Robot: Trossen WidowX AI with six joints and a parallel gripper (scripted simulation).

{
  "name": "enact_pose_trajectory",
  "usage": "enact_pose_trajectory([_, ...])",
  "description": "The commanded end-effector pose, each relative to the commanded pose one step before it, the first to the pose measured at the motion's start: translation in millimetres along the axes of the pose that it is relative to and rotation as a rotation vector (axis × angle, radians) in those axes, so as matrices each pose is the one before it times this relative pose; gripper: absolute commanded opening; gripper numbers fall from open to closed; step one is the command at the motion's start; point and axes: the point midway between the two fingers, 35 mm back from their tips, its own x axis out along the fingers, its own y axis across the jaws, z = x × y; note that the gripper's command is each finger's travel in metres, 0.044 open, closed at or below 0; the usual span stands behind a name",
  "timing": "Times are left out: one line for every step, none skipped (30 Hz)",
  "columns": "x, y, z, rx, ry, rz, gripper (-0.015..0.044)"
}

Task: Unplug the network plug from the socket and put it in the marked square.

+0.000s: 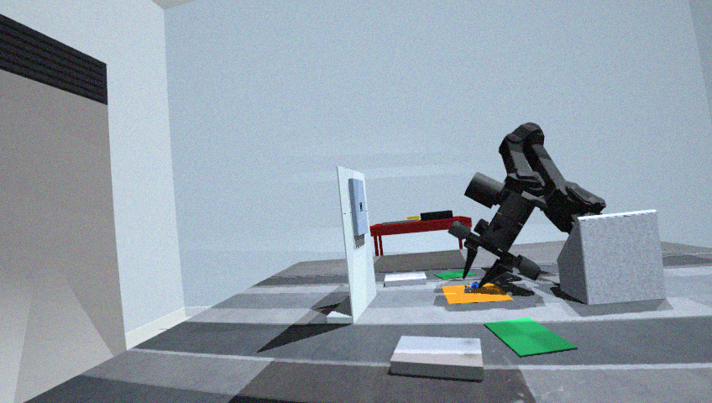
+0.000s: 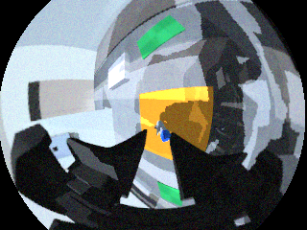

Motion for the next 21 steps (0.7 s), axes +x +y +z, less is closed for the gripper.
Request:
enact_pose_trajectory([-2.53, 1.15, 0.04, 0.0068, -0.00122, 0.00259, 0.0156])
enact_pose_trajectory([-0.60, -0.02, -0.11, 0.0000, 0.00021, -0.00031, 0.0156])
enact_pose_trajectory([-0.60, -0.02, -0.10, -0.0001, 0.00020, -0.00029, 0.0156])
enact_pose_trajectory([-0.60, -0.02, -0.09, -0.0001, 0.00018, -0.00028, 0.0156])
enact_pose_trajectory([-0.60, -0.02, -0.08, -0.0001, 0.00016, -0.00026, 0.0156])
enact_pose_trajectory([-0.60, -0.02, -0.08, -0.0001, 0.00015, -0.00024, 0.0156])
enact_pose_trajectory([-0.61, -0.02, -0.07, -0.0001, 0.00013, -0.00022, 0.0156])
enact_pose_trajectory([-0.61, -0.02, -0.06, -0.0001, 0.00011, -0.00020, 0.0156])
enact_pose_trajectory([-0.61, -0.02, -0.05, -0.0001, 0.00010, -0.00019, 0.0156])
enact_pose_trajectory([-0.61, -0.02, -0.05, -0.0001, 0.00008, -0.00017, 0.0156])
enact_pose_trajectory([-0.62, -0.02, -0.04, -0.0001, 0.00007, -0.00015, 0.0156])
enact_pose_trajectory([-0.62, -0.02, -0.03, -0.0001, 0.00005, -0.00013, 0.0156])
enact_pose_trajectory([-0.62, -0.02, -0.02, -0.0001, 0.00003, -0.00011, 0.0156])
enact_pose_trajectory([-0.62, -0.02, -0.02, -0.0001, 0.00002, -0.00009, 0.0156])
enact_pose_trajectory([-0.62, -0.02, -0.01, -0.0001, 0.00000, -0.00007, 0.0156])
enact_pose_trajectory([-0.62, -0.02, 0.00, -0.0001, -0.00001, -0.00005, 0.0156])
enact_pose_trajectory([-0.63, -0.02, 0.01, -0.0001, -0.00003, -0.00003, 0.0156])
enact_pose_trajectory([-0.63, -0.02, 0.01, -0.0001, -0.00004, -0.00001, 0.0156])
enact_pose_trajectory([-0.63, -0.02, 0.02, -0.0001, -0.00006, 0.00001, 0.0156])
enact_pose_trajectory([-0.63, -0.02, 0.03, -0.0002, -0.00007, 0.00003, 0.0156])
enact_pose_trajectory([-0.63, -0.02, 0.04, -0.0002, -0.00008, 0.00005, 0.0156])
